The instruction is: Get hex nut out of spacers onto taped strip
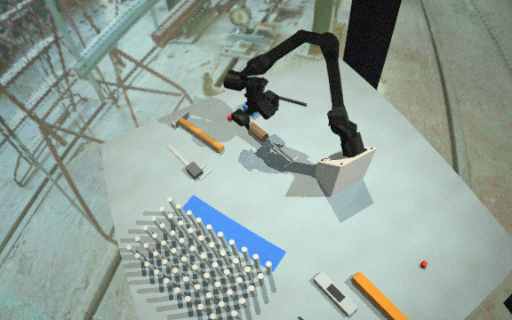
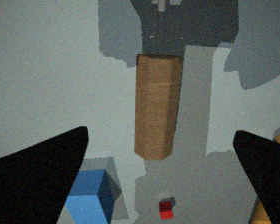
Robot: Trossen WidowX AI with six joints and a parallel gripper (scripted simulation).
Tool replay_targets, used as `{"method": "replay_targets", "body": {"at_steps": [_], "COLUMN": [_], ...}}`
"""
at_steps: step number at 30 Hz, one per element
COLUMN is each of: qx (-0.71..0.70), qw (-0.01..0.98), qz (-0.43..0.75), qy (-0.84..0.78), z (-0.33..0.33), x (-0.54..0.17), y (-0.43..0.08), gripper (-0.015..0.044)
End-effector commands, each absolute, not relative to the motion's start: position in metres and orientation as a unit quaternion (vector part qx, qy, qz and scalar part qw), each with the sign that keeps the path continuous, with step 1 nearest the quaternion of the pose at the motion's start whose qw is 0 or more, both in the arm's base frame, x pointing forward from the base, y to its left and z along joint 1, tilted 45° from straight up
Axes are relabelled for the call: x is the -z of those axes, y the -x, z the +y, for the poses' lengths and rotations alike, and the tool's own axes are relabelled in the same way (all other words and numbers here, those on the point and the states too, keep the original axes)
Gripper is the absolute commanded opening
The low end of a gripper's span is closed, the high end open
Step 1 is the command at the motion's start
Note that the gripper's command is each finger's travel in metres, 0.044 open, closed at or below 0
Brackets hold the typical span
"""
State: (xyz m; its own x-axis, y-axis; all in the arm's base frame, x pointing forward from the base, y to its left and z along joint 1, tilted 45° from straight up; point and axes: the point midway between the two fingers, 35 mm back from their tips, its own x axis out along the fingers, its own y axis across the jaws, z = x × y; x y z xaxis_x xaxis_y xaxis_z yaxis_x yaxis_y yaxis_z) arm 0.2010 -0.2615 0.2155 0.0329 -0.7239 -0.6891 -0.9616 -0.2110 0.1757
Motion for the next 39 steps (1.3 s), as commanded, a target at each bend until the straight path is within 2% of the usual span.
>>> {"method": "replay_targets", "body": {"at_steps": [1, 15, 22, 29, 34, 39], "qx": [-0.342, -0.338, -0.153, 0.06, 0.204, 0.33], "qw": [0.174, 0.18, 0.419, 0.629, 0.725, 0.764], "qz": [0.606, 0.608, 0.667, 0.667, 0.625, 0.554], "qy": [0.697, 0.696, 0.597, 0.395, 0.205, -0.002], "z": [-0.261, -0.261, -0.263, -0.264, -0.264, -0.264], "x": [-0.216, -0.216, -0.218, -0.221, -0.223, -0.227], "y": [-0.201, -0.201, -0.2, -0.199, -0.198, -0.196], "gripper": [0.044, 0.044, 0.044, 0.044, 0.044, 0.044]}}
